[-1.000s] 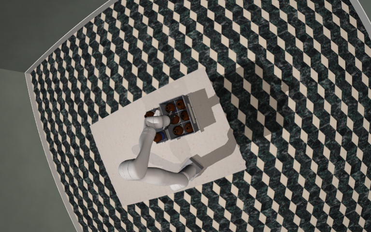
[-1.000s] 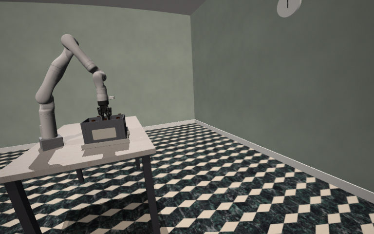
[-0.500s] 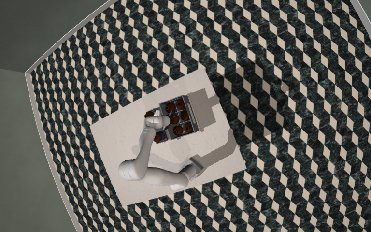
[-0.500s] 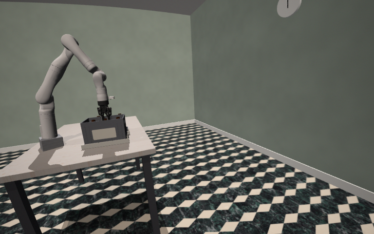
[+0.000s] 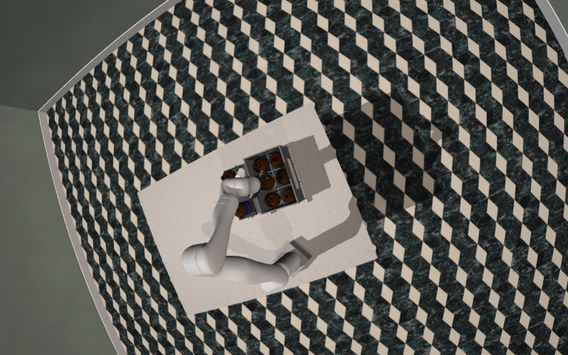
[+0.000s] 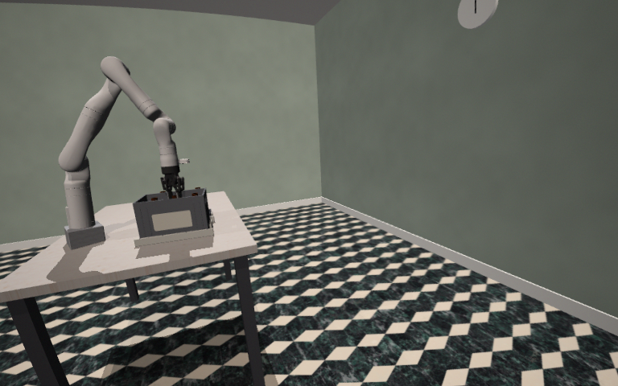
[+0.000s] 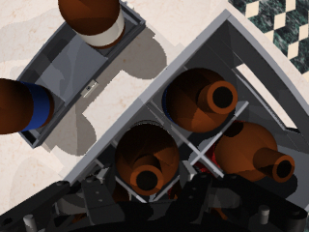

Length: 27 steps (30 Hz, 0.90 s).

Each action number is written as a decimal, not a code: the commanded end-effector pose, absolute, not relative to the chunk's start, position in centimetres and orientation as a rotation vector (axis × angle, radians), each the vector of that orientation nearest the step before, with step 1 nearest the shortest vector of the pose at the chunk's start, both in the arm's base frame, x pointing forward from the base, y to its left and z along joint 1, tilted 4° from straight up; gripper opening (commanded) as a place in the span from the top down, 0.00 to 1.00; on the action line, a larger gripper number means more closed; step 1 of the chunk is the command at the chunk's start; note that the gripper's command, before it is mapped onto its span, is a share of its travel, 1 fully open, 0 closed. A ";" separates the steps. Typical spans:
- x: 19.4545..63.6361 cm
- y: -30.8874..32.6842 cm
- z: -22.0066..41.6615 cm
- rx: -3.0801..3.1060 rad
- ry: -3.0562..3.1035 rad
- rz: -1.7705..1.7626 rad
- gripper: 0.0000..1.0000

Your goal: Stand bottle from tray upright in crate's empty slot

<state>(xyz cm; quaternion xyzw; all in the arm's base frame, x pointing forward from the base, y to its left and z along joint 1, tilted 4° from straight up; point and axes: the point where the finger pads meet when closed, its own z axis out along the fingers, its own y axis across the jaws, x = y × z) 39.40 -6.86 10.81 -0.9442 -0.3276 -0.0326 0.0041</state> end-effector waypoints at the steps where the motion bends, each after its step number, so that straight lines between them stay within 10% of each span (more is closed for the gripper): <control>1: 39.4 -6.9 10.9 -2.959 -1.027 -0.105 0.36; 27: 39.3 -6.9 13.1 -2.959 -1.027 -0.105 0.36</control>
